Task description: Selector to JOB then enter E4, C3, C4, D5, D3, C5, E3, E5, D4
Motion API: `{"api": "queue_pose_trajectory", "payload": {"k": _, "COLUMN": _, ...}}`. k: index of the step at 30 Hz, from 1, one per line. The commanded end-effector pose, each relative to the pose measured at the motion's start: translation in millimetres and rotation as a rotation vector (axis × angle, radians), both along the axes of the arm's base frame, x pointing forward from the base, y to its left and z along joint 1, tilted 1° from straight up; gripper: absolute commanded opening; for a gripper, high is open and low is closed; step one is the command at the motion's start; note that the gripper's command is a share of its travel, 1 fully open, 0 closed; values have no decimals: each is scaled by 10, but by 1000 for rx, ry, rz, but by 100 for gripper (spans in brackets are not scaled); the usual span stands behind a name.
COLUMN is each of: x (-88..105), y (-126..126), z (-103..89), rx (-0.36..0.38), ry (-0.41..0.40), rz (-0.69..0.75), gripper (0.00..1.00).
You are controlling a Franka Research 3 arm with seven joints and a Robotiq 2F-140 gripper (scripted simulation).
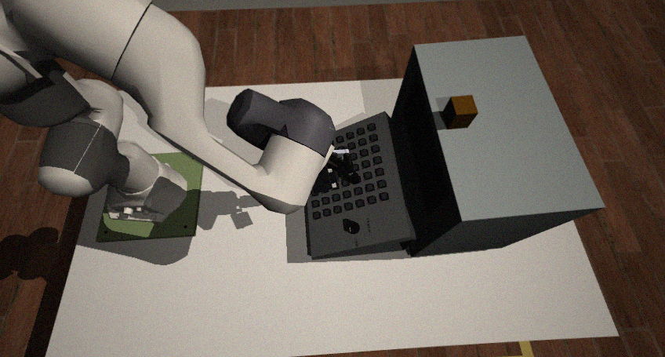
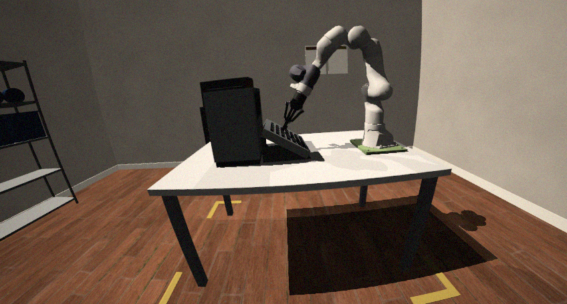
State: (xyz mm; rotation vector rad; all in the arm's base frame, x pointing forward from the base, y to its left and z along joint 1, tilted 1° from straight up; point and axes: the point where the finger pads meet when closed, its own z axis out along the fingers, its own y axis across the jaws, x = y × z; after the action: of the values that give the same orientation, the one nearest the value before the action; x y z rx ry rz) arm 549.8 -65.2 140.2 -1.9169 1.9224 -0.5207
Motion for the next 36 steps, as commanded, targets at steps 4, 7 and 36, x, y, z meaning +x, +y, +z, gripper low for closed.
{"api": "queue_pose_trajectory", "payload": {"k": 4, "x": 23, "y": -7, "z": -2, "rx": -3, "ry": -5, "rz": 1, "gripper": 10}}
{"api": "queue_pose_trajectory", "payload": {"k": 7, "x": 23, "y": -7, "z": -2, "rx": -3, "ry": -5, "rz": 1, "gripper": 10}}
{"api": "queue_pose_trajectory", "payload": {"k": 36, "x": -43, "y": -6, "z": 110, "rx": -3, "ry": -5, "rz": 1, "gripper": 10}}
